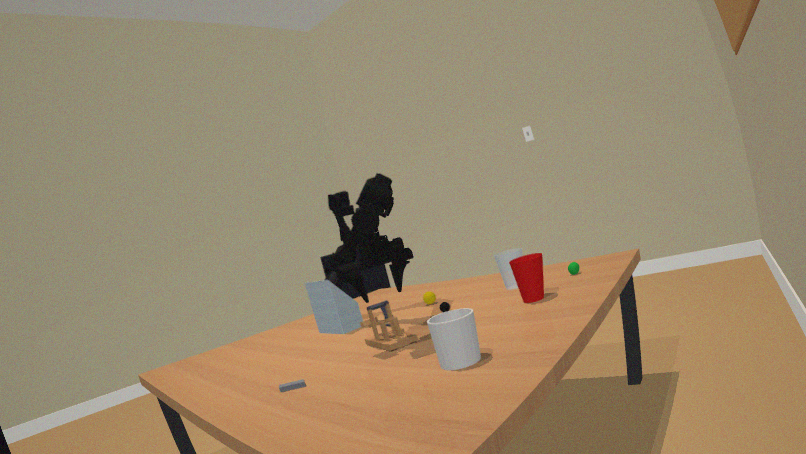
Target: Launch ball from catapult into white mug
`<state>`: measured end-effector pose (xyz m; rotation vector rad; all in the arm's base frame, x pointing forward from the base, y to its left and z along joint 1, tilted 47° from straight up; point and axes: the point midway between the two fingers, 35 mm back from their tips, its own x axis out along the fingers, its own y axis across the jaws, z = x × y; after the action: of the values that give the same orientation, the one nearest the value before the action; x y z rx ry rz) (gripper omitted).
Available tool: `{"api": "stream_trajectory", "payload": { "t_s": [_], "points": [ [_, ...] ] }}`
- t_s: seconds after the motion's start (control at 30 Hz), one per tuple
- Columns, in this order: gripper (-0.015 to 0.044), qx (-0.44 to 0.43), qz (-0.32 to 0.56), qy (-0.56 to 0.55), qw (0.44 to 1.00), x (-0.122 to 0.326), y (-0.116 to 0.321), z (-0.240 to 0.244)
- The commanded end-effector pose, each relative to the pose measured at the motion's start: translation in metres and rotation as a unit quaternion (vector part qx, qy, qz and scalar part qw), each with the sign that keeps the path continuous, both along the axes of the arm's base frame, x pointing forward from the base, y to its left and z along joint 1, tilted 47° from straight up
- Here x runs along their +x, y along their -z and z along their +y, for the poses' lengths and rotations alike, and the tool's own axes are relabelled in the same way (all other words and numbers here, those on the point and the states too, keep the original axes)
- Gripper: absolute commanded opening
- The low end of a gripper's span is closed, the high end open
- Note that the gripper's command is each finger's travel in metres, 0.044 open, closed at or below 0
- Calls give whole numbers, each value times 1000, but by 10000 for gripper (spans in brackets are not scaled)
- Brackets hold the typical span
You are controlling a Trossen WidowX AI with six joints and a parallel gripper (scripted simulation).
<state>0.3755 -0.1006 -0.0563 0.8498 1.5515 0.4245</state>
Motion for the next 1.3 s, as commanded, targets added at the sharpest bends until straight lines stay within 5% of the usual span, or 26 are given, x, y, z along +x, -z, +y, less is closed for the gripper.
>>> {"api": "stream_trajectory", "payload": {
  "t_s": [0.0, 1.27],
  "points": [
    [440, 2, 2, -5, 1000, -3, 5, 7],
    [440, 3, 2, -5, 1000, -1, 63, 69]
  ]
}}
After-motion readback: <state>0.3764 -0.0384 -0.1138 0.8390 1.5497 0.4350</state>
